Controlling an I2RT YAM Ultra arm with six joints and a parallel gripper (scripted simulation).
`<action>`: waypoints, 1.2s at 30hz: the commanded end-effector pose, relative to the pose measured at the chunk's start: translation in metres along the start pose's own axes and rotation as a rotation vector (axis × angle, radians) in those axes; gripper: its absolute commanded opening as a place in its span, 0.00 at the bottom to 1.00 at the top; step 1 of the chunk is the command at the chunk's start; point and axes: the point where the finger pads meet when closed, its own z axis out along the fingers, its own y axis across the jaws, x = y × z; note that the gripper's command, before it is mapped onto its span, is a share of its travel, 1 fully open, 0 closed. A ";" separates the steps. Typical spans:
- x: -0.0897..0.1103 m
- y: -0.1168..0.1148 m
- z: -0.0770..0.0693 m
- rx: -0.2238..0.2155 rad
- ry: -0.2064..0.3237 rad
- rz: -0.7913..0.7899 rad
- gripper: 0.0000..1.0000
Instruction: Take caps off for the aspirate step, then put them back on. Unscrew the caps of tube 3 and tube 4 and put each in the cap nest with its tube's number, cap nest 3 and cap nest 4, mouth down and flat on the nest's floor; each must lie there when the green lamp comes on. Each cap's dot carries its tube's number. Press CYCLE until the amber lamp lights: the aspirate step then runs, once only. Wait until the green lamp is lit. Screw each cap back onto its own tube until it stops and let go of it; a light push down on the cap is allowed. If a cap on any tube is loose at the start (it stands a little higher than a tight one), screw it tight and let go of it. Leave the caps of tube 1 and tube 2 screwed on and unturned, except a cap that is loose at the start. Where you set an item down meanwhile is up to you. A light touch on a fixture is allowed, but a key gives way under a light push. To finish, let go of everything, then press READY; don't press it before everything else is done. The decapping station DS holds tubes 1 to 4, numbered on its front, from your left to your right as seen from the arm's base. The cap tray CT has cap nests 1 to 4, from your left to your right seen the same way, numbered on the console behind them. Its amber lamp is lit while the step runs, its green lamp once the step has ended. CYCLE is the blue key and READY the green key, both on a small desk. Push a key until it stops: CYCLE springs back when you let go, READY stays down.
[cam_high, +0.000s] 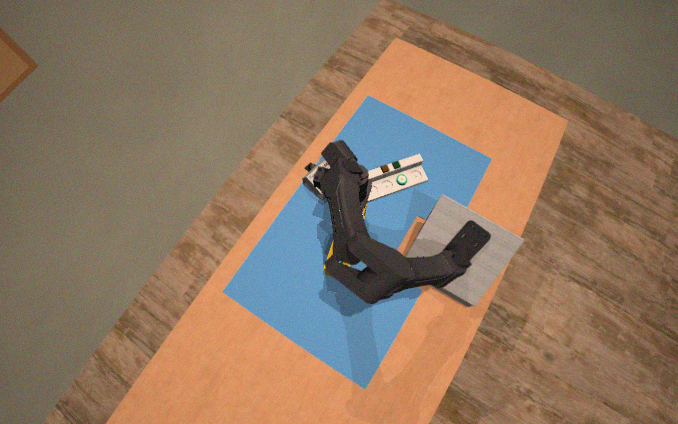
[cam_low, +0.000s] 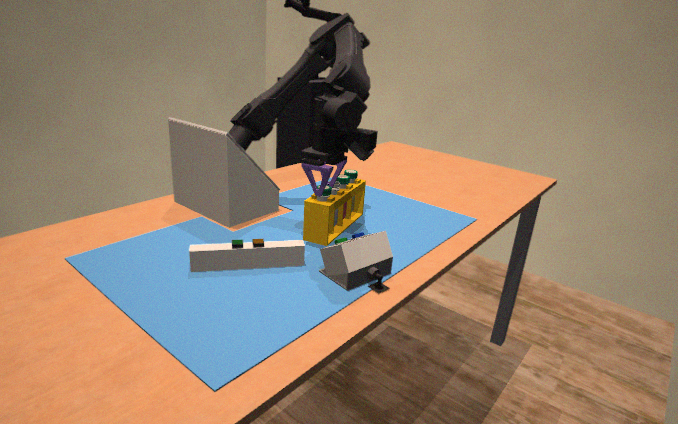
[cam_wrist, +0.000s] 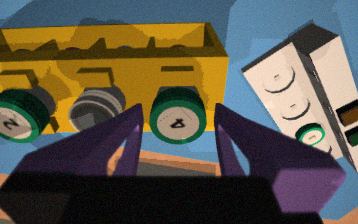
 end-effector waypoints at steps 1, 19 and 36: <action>-0.002 -0.001 -0.003 0.004 -0.011 0.267 0.49; -0.002 -0.001 -0.003 -0.001 -0.012 1.097 0.49; -0.003 -0.001 -0.003 -0.006 -0.012 1.850 0.49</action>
